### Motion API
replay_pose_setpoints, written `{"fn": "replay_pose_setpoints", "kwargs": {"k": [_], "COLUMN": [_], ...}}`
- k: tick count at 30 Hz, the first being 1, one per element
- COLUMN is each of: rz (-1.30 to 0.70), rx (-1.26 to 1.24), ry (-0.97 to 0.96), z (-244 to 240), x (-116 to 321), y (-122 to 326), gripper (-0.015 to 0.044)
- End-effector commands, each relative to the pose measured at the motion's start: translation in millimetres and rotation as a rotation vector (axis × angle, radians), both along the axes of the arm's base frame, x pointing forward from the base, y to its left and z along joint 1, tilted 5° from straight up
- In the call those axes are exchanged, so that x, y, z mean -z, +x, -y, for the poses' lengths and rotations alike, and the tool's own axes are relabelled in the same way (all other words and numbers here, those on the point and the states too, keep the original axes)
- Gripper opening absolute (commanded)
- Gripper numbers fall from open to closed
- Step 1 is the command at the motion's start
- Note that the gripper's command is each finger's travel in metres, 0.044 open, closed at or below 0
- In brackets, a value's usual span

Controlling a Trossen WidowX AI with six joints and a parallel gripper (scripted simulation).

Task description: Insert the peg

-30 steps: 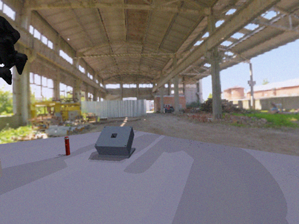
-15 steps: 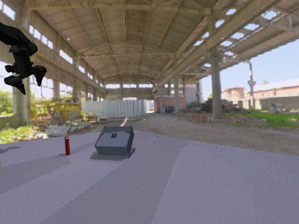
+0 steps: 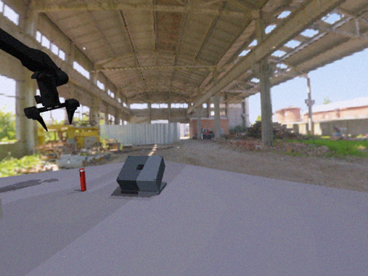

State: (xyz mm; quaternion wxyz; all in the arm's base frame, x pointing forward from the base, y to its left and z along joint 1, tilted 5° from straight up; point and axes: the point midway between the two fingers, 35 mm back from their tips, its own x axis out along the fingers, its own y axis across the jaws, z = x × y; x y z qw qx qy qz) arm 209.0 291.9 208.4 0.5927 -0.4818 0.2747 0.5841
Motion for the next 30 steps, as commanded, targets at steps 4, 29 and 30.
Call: {"fn": "replay_pose_setpoints", "kwargs": {"k": [4,29,30], "rz": [-0.109,-0.404,-0.415], "rx": [0.222,0.913,0.942], "ry": [-0.068,-0.268,-0.276], "z": [24.3,127.0,131.0], "x": [31.8,120.7,124.0], "y": [21.0,58.1,58.4], "gripper": [0.044,0.044,0.044]}}
